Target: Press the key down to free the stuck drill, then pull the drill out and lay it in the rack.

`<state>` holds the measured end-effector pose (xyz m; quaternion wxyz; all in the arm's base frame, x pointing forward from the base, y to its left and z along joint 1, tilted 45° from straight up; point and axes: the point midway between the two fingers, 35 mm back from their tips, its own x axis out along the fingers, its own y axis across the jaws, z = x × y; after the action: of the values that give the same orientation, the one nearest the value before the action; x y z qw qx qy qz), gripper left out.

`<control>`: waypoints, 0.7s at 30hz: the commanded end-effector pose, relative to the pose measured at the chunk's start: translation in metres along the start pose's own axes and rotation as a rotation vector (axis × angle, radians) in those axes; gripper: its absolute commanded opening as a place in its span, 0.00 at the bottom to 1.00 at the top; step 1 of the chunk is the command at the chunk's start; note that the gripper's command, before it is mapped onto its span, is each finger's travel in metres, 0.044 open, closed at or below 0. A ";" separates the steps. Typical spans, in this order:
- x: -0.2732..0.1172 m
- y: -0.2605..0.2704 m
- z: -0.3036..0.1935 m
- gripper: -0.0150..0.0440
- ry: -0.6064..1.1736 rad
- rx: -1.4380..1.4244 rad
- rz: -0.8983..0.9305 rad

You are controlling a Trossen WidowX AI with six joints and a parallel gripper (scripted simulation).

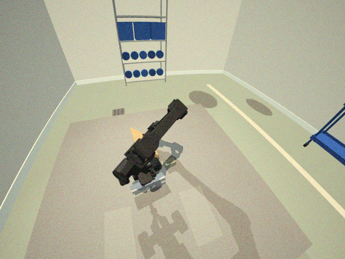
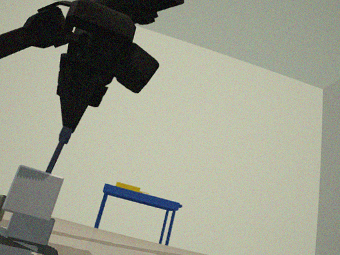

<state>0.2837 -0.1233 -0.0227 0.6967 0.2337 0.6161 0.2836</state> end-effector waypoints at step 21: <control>-0.020 -0.004 0.002 0.57 0.056 0.007 0.028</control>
<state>0.2782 -0.1169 -0.0275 0.6660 0.2439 0.6367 0.3026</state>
